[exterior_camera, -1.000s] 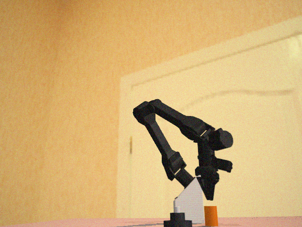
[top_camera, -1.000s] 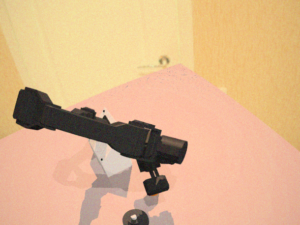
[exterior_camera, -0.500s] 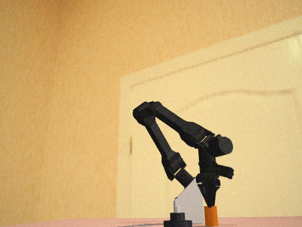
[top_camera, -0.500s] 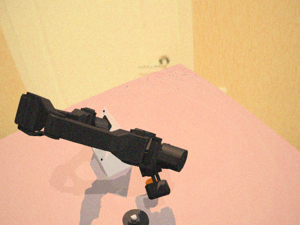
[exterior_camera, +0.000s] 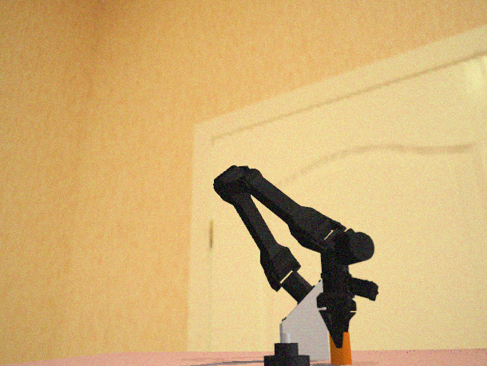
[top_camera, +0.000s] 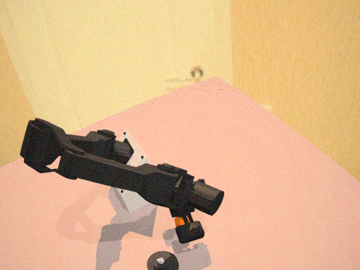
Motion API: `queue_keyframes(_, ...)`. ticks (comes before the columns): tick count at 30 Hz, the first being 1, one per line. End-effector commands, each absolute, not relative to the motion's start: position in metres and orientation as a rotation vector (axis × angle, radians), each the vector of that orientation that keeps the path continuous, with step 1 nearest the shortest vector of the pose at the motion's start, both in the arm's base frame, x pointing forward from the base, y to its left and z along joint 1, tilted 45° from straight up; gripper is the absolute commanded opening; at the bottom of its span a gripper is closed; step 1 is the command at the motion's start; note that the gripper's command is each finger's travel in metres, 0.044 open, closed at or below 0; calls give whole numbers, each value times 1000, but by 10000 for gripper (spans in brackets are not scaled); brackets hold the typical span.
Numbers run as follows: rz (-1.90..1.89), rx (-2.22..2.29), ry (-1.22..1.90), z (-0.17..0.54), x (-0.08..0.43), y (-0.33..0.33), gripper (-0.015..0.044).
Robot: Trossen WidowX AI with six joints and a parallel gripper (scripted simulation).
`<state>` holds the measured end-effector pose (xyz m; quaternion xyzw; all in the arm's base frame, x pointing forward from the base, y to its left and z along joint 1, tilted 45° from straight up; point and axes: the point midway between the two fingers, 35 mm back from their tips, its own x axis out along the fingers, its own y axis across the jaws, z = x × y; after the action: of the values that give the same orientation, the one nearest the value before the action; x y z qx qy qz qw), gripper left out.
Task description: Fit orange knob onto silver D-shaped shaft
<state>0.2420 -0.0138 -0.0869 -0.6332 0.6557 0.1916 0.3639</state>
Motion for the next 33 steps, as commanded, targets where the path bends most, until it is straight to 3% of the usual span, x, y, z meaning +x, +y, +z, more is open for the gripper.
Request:
queue_keyframes(1,494,-1635,1694,-92,241,-20,440)
queue_keyframes(12,492,-1637,1697,-101,240,-32,440)
queue_keyframes(22,492,-1637,1697,-101,240,-32,177)
queue_keyframes(28,492,-1637,1697,-101,240,-32,138)
queue_keyframes(33,498,-1634,1691,-94,243,-19,6)
